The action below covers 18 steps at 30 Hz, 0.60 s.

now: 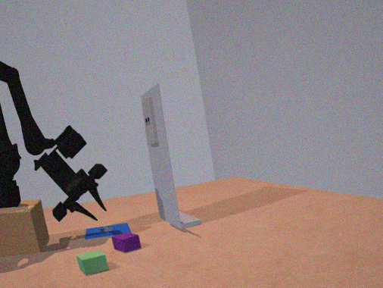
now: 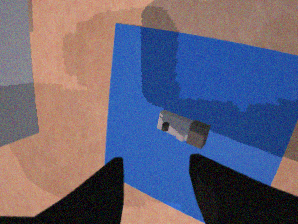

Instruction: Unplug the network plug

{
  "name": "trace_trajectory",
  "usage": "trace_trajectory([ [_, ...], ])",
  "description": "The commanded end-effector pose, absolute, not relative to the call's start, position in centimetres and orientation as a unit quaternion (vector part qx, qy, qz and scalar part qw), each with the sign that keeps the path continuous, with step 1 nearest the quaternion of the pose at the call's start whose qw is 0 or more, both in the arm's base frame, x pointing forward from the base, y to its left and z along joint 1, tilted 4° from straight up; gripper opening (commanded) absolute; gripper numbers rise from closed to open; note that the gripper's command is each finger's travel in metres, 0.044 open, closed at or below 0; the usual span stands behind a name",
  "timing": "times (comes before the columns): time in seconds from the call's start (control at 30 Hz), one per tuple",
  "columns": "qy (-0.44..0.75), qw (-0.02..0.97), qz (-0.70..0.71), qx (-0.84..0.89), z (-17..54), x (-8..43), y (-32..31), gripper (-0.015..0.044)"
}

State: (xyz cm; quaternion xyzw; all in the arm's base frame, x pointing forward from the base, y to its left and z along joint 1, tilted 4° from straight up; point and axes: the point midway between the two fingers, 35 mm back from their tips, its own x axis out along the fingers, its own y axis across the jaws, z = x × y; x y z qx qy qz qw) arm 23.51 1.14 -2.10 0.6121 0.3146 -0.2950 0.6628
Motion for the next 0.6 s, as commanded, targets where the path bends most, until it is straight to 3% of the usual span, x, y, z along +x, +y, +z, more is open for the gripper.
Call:
trace_trajectory([
  [0.0,0.311,0.663,-0.296,0.613,-1.7,23.7,1.1,0.0156],
  [0.57,0.311,0.663,-0.295,0.614,-0.5,23.9,1.2,0.0156],
])
